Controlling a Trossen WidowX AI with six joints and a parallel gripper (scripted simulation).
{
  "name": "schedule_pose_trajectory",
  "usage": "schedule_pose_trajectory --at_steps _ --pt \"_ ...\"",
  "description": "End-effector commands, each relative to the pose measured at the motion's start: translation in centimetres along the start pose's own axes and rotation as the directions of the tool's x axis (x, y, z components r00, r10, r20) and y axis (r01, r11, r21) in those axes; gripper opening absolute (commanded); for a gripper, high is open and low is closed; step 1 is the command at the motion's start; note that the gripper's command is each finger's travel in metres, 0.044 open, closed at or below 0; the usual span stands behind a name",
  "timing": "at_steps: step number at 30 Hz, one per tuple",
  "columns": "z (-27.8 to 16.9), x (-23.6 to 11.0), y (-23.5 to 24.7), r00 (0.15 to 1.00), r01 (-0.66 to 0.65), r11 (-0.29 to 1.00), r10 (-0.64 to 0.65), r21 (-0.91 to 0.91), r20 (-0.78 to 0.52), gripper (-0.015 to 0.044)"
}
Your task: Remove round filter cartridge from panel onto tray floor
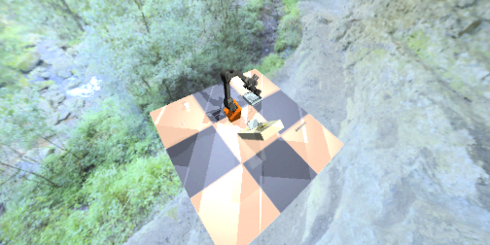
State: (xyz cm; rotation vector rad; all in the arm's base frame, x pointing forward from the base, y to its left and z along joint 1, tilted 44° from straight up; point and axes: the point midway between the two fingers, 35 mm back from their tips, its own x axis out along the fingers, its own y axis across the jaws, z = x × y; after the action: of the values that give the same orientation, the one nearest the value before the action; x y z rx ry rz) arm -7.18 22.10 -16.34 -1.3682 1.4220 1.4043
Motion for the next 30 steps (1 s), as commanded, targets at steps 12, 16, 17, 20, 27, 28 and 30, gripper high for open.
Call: schedule_pose_trajectory --at_steps 12,16,17,20,27,28,30 --pt "-2.9 3.5 0.0 1.000 -0.001 1.000 0.001 0.003 -0.021 0.0052" --pt "-2.9 3.5 0.0 1.000 -0.001 1.000 0.001 0.003 -0.021 0.0157" --pt "-2.9 3.5 0.0 1.000 -0.001 1.000 0.001 0.003 -0.021 0.0184" --pt "-2.9 3.5 0.0 1.000 -0.001 1.000 0.001 0.003 -0.021 0.0263" --pt "-2.9 3.5 0.0 1.000 -0.001 1.000 0.001 0.003 -0.021 0.0440" --pt "-2.9 3.5 0.0 1.000 -0.001 1.000 0.001 0.003 -0.021 0.0440" --pt "-2.7 3.3 0.0 1.000 -0.001 1.000 0.001 0.003 -0.021 0.0440"
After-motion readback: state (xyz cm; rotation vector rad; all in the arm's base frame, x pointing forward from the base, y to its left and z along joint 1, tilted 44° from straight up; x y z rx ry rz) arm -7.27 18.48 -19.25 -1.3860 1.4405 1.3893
